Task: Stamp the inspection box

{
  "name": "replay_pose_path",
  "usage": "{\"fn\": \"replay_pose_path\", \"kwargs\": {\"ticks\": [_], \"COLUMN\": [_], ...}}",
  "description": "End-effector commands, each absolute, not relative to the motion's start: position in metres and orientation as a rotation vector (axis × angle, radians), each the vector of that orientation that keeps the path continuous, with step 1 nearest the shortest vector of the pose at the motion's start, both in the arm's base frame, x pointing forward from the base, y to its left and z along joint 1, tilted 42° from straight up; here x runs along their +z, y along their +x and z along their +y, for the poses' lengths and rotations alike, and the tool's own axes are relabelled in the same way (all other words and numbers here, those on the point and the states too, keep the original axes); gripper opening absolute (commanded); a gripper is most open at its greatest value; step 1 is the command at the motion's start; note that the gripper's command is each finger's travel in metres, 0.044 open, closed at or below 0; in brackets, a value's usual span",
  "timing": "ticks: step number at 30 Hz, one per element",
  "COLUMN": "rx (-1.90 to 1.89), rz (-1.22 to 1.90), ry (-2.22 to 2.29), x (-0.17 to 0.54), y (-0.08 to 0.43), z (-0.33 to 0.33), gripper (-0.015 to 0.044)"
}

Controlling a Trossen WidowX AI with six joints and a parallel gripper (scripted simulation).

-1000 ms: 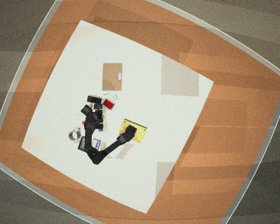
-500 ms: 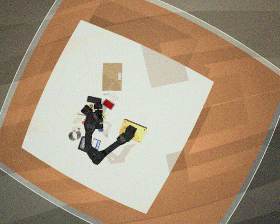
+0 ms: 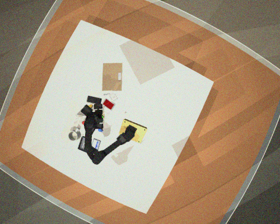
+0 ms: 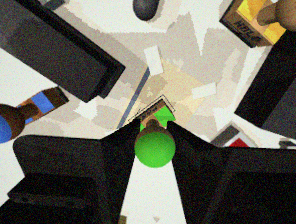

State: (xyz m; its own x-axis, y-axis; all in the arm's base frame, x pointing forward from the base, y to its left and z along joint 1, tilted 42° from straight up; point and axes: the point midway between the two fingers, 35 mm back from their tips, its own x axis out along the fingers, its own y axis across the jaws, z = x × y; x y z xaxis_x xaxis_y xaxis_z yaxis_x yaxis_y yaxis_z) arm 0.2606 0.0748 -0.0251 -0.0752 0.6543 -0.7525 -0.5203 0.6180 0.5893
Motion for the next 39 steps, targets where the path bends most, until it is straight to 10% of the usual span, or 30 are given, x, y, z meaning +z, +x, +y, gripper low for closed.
{"fn": "replay_pose_path", "kwargs": {"ticks": [1,39], "rx": [0.977,0.974], "rz": [1.328,1.33], "ry": [0.127,0.124], "x": [-0.023,0.01], "y": [0.261,0.267], "z": [0.074,0.043], "gripper": [0.0,0.0]}}
